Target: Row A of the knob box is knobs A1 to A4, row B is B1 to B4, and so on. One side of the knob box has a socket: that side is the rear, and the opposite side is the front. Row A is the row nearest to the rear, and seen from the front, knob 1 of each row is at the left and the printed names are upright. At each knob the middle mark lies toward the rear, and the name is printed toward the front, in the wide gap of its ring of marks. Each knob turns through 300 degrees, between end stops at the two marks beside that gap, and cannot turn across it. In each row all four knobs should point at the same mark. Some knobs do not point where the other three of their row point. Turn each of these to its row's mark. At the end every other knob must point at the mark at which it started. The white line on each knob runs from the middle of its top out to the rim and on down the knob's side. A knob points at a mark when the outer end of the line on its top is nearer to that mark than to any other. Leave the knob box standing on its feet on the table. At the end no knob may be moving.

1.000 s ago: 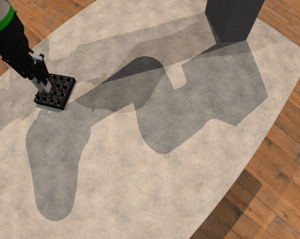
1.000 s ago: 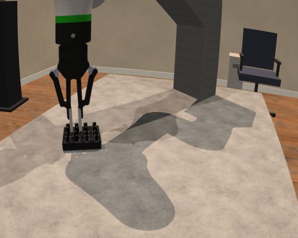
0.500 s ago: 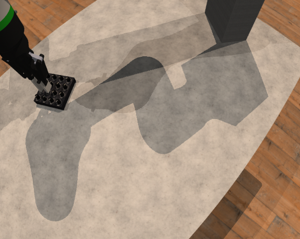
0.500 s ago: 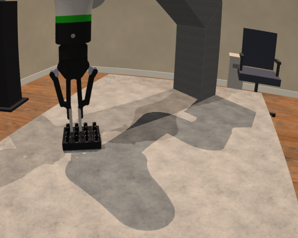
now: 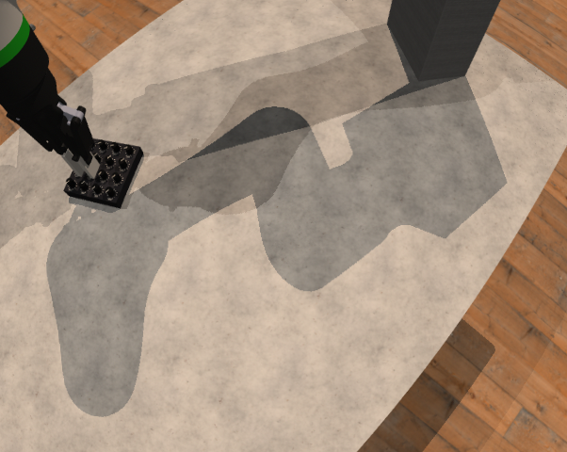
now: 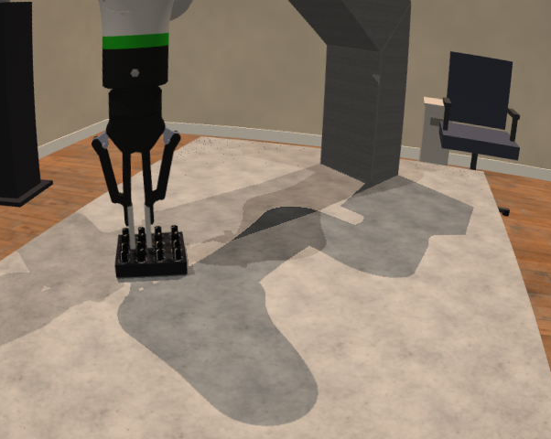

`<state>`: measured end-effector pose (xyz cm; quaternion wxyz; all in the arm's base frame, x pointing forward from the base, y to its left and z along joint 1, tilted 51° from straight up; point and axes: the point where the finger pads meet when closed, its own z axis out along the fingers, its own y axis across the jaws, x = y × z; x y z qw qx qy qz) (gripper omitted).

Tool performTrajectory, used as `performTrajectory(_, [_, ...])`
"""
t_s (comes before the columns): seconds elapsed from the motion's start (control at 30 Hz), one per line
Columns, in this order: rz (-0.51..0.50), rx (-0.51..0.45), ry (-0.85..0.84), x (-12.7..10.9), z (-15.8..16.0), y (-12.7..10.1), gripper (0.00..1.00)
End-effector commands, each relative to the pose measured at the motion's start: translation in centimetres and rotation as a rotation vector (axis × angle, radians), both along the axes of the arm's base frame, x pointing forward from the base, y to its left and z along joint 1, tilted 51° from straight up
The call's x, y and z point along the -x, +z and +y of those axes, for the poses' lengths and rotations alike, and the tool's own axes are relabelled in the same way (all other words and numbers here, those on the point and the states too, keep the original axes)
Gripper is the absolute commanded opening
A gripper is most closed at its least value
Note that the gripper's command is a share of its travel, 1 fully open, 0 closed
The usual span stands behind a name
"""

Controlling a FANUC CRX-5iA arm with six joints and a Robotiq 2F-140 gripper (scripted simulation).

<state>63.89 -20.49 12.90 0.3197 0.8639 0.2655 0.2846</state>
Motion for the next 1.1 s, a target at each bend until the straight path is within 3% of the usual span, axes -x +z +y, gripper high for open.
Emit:
performTrajectory(0.0, [-0.001, 0.000, 0.001, -0.06, -0.03, -0.04, 0.12])
performTrajectory(1.07, [-0.001, 0.000, 0.001, -0.32, -0.19, -0.30, 0.12])
